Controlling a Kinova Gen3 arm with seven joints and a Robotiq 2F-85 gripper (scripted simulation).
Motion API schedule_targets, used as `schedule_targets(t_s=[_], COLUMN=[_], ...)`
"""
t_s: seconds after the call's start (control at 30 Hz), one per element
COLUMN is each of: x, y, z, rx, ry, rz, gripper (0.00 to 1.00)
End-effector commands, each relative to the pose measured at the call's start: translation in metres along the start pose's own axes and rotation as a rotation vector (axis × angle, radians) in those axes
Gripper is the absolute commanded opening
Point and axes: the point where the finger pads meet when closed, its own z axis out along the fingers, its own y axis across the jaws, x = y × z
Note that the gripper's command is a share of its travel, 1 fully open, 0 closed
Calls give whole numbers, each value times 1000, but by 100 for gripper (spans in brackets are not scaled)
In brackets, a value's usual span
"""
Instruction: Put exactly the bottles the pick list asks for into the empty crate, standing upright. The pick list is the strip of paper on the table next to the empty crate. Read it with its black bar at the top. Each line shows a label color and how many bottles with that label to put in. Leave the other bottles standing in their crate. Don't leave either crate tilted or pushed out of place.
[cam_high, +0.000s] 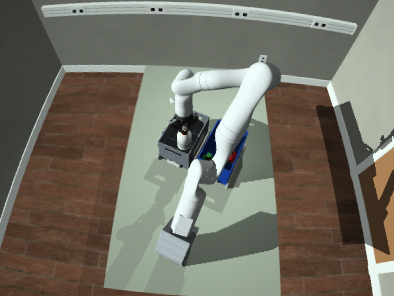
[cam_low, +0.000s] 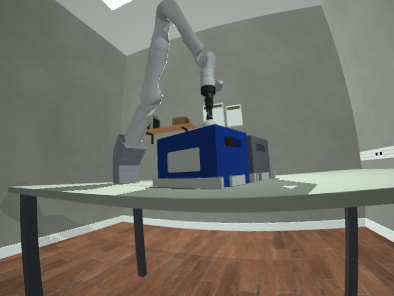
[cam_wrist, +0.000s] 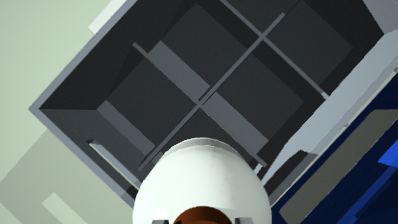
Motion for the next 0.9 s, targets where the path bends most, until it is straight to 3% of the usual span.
schedule_targets(t_s=[0.0, 0.87], x=[0, 0], y=[0, 0], z=[3, 25], rx=[0, 0], ry=[2, 2], rz=[0, 0], gripper=[10, 10])
